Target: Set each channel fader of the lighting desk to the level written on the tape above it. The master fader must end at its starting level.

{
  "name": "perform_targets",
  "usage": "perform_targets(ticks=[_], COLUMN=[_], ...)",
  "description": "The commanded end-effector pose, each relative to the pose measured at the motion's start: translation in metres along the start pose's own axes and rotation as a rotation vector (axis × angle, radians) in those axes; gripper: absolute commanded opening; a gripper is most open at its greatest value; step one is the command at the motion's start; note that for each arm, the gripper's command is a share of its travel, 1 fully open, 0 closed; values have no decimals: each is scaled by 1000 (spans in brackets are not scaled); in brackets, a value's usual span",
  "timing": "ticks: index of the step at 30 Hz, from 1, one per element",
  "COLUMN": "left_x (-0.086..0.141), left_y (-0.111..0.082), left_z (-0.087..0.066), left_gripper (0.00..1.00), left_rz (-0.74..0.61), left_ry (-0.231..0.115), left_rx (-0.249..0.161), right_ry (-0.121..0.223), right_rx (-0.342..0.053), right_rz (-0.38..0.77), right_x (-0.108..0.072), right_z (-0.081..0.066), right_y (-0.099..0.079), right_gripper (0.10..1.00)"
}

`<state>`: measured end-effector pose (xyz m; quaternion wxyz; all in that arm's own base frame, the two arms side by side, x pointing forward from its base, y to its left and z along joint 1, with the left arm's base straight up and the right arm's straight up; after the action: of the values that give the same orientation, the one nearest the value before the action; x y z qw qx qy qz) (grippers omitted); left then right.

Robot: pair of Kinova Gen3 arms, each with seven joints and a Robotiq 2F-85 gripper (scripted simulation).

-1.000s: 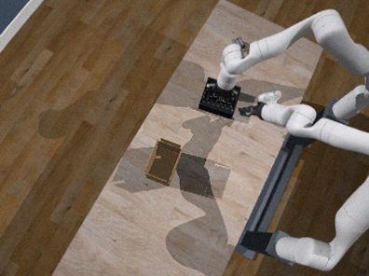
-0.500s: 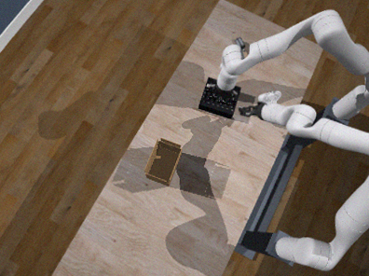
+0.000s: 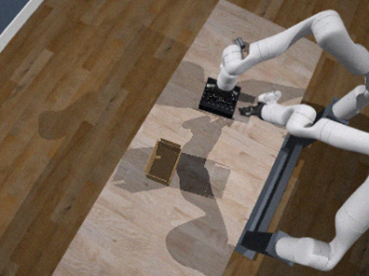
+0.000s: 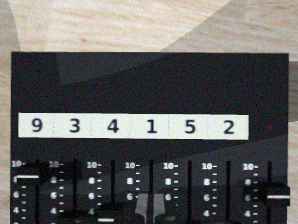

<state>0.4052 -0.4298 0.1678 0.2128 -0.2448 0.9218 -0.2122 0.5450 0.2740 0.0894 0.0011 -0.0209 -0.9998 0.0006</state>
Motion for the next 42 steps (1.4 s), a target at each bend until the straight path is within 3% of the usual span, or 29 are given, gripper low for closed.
perform_targets(ticks=[1,42], left_x=[-1,-1], left_y=[-1,-1], left_z=[-1,-1], left_gripper=[1000,1000], left_rz=[-1,-1], left_ry=[0,0], left_rx=[2,2], right_ry=[-2,-2], right_rx=[-1,-1], right_rz=[0,0], right_x=[-1,-2], right_z=[-1,-4], right_y=[0,-5], right_gripper=[99,99])
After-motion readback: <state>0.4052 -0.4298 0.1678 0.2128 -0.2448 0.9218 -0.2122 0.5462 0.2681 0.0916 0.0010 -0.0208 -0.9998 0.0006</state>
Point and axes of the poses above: on each arm, the point where the finger pads meet when closed, its own z axis out along the fingers, its own x axis across the jaws, y = z × x, the point moved 1 cm from there along -z, back along the fingers, and after that the axes turned 13 degrees about z, right-handed, at the moved point
